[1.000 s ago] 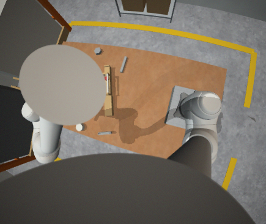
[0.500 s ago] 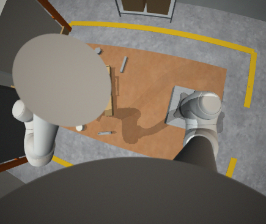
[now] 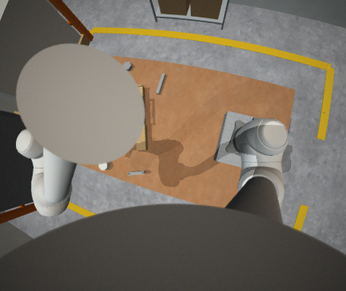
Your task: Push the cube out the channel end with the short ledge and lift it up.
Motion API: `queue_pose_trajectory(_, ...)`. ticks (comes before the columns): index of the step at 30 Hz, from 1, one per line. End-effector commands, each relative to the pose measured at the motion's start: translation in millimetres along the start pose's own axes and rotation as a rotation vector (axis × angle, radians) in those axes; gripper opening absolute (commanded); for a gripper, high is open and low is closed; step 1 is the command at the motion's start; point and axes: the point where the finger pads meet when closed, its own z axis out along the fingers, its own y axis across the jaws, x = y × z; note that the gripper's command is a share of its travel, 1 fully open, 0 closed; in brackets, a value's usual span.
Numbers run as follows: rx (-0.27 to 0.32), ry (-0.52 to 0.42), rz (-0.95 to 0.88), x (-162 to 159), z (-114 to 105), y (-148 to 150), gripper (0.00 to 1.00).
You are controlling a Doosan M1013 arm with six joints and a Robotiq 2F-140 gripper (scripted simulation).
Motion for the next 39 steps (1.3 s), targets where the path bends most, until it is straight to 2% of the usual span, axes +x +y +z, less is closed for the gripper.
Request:
queue_pose_trajectory(1, 0.0, 0.0, 0.0, 0.0, -0.2, 0.0, 0.0)
queue_pose_trajectory(11, 0.0, 0.0, -0.023, 6.0, -0.7, 4.7, 0.0)
queue_pose_trajectory(14, 0.0, 0.0, -0.211, 54.4, -2.9, 46.3, 0.0)
queue_pose_trajectory(16, 0.0, 0.0, -0.359, 72.0, -2.0, 65.6, 0.0)
queue_pose_trajectory(18, -0.001, 0.002, -0.446, 88.8, -0.6, 84.4, 0.0)
queue_pose_trajectory(20, -0.001, 0.002, -0.446, 88.8, -0.6, 84.4, 0.0)
queue_pose_trajectory(21, 0.0, 0.0, -0.504, 115.1, 0.0, 111.5, 0.0)
queue_pose_trajectory(22, 0.0, 0.0, -0.508, 122.6, 0.0, 119.3, 0.0)
queue_pose_trajectory(25, 0.0, 0.0, -0.508, 125.0, 5.5, 121.7, 0.0)
queue_pose_trajectory(31, 0.0, 0.0, -0.508, 125.1, 39.8, 121.7, 0.0)
queue_pose_trajectory(39, 0.0, 0.0, -0.508, 125.1, 43.3, 121.7, 0.0)
